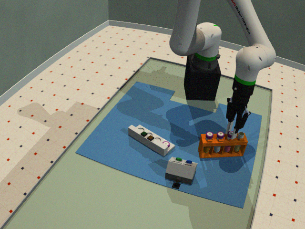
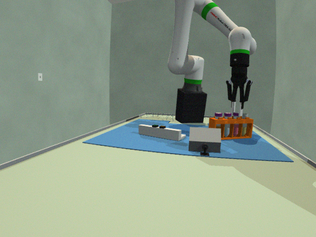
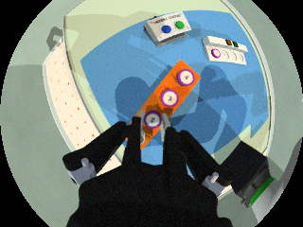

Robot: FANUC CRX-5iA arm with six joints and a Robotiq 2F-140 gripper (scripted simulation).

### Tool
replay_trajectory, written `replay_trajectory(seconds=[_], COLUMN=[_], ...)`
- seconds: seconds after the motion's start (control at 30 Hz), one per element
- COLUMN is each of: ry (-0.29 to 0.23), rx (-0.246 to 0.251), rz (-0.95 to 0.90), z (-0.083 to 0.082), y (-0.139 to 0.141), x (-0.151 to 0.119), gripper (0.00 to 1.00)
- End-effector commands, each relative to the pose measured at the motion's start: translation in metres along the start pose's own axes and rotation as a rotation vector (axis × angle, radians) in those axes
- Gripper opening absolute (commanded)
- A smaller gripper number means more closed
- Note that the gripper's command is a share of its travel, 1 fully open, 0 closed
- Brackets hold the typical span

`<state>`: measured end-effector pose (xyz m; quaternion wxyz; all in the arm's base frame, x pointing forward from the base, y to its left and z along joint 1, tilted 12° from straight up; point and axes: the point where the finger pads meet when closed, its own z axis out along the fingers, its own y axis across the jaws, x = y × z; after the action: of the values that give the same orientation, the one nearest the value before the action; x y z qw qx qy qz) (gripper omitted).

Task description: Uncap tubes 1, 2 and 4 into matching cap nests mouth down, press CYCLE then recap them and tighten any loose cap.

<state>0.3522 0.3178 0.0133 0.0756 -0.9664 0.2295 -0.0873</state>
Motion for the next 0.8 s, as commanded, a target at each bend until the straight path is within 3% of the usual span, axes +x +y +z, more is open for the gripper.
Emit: replay_trajectory(seconds=[0.0, 0.03, 0.07, 0.47, 0.57, 0.77], ry=[-0.031, -0.031, -0.031, -0.031, -0.03, -0.029], rx=[-0.007, -0.007, -0.007, -0.007, -0.011, -0.015], rz=[-0.025, -0.025, -0.025, -0.025, 0.225, 0.472], z=[-0.0002, -0.0002, -0.0002, -0.0002, -0.0002, -0.0002], y=[-0.0003, -0.0003, -0.0003, -0.0003, -0.0003, -0.0003], x=[0.0003, 0.0003, 0.0003, 0.0003, 0.0003, 0.0003], gripper=[0.0, 0.0, 0.35, 0.35, 0.35, 0.35])
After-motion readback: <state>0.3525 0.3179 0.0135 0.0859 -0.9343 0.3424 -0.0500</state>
